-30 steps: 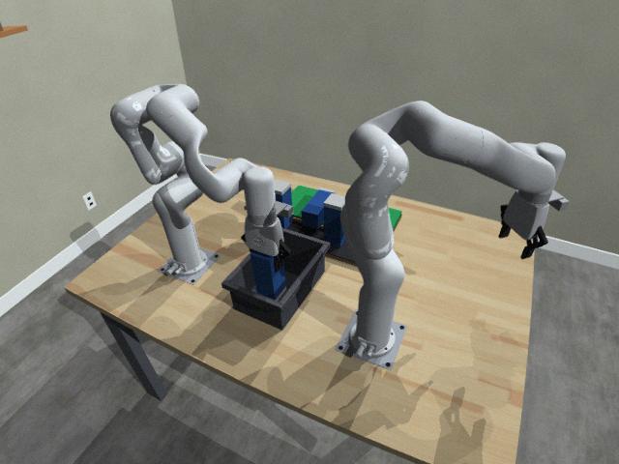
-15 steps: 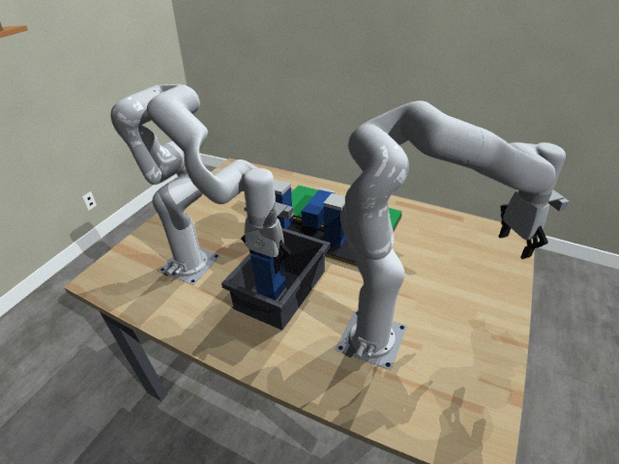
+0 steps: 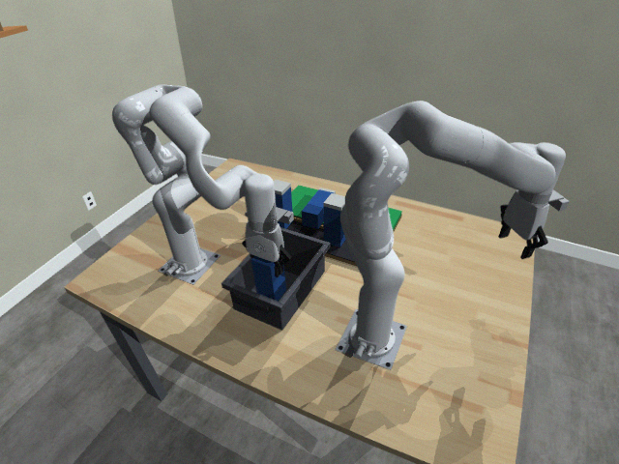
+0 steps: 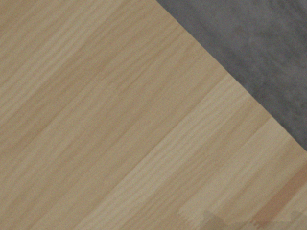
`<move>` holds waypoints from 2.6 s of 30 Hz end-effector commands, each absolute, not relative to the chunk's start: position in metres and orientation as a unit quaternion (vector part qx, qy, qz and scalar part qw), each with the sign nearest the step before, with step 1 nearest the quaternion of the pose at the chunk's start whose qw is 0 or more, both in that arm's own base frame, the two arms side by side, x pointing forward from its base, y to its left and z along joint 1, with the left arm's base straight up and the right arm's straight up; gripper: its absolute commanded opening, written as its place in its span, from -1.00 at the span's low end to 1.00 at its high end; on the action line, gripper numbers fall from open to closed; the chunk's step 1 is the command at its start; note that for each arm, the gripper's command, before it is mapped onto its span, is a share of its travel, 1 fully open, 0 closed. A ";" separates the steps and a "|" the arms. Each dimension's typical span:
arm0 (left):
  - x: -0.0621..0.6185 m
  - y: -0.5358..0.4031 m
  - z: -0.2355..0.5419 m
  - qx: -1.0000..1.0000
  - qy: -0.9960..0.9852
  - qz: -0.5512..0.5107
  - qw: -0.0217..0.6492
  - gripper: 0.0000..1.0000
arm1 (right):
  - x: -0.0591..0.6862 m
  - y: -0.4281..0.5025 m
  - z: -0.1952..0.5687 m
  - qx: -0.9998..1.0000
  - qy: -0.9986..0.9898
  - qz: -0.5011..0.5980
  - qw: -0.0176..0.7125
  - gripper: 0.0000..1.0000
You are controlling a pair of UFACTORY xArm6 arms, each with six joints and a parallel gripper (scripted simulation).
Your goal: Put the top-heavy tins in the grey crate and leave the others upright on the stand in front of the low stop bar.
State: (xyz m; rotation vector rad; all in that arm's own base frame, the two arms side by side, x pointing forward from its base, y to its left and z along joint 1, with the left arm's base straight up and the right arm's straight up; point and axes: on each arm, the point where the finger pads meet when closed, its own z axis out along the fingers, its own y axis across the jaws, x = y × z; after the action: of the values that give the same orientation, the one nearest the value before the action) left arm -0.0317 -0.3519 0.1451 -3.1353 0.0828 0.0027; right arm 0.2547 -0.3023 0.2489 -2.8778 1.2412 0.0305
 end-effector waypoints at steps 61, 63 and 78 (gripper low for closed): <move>-0.032 -0.353 0.138 -1.000 0.026 0.001 0.000 1.00 | 0.255 -0.303 0.250 -0.918 0.396 0.008 0.003 1.00; -0.032 -0.353 0.138 -1.000 0.026 0.001 0.000 1.00 | 0.255 -0.303 0.250 -0.918 0.396 0.008 0.003 1.00; -0.032 -0.353 0.138 -1.000 0.026 0.001 0.000 1.00 | 0.255 -0.303 0.250 -0.918 0.396 0.008 0.003 1.00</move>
State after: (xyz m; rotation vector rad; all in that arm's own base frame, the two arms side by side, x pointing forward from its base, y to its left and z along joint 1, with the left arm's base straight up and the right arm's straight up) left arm -0.0317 -0.3518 0.1365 -3.1354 0.0818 0.0027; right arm 0.2547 -0.3023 0.2489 -2.8778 1.2412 0.0305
